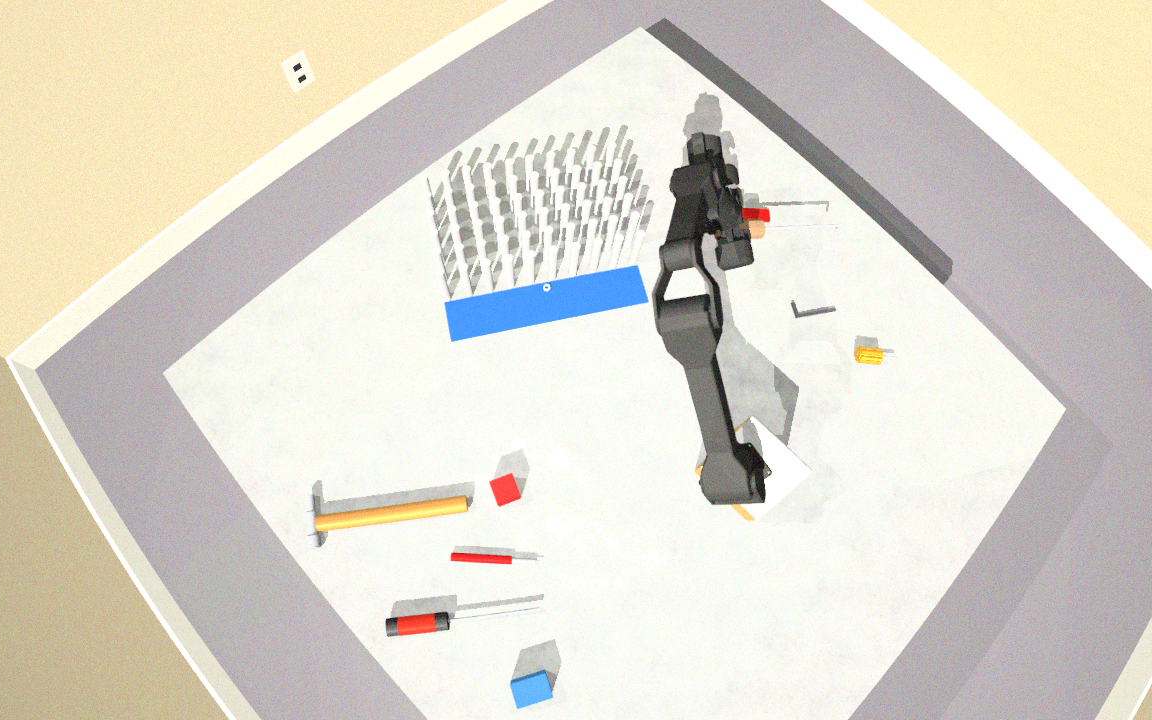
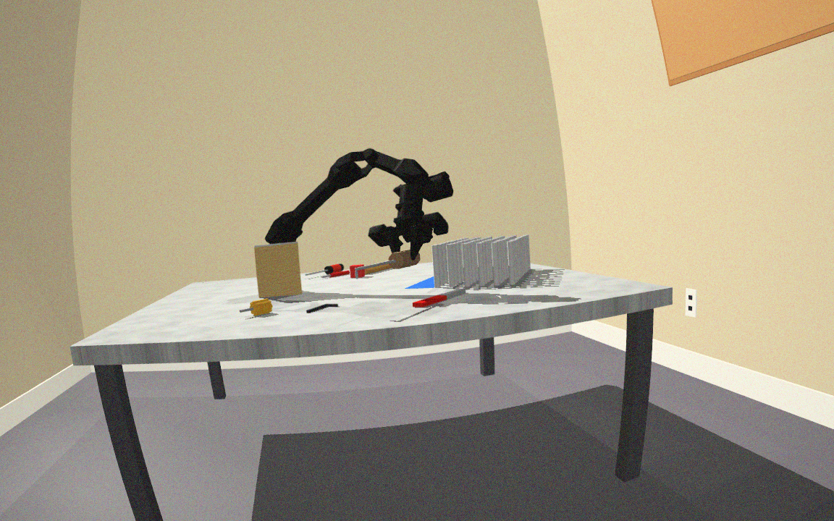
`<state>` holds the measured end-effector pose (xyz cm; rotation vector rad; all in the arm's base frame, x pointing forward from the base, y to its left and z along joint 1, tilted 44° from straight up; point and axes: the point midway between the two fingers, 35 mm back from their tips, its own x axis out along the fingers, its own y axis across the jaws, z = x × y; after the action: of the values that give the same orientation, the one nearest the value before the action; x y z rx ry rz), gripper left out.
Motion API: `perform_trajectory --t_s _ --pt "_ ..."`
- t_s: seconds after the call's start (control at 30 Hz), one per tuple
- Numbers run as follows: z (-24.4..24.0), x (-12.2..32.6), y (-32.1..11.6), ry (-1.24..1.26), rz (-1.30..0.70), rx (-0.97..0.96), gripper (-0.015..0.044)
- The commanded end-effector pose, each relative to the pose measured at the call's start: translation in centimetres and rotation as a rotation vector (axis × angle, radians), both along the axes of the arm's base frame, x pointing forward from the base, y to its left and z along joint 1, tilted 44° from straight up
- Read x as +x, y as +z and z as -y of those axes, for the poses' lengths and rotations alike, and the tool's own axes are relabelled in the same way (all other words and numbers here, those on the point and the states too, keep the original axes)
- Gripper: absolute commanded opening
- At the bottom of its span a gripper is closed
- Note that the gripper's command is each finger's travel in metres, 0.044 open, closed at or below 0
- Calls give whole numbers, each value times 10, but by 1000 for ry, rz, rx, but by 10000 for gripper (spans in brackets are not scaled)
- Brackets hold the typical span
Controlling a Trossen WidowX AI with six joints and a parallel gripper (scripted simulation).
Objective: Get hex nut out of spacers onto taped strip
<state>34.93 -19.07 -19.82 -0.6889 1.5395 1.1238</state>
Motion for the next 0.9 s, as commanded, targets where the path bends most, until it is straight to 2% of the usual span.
perform_trajectory --t_s 0.0,0.87 --pt "-3 -1 -3 -5 -2 -3 0" --pt "-22 -6 -23 -5 -2 -1 0"
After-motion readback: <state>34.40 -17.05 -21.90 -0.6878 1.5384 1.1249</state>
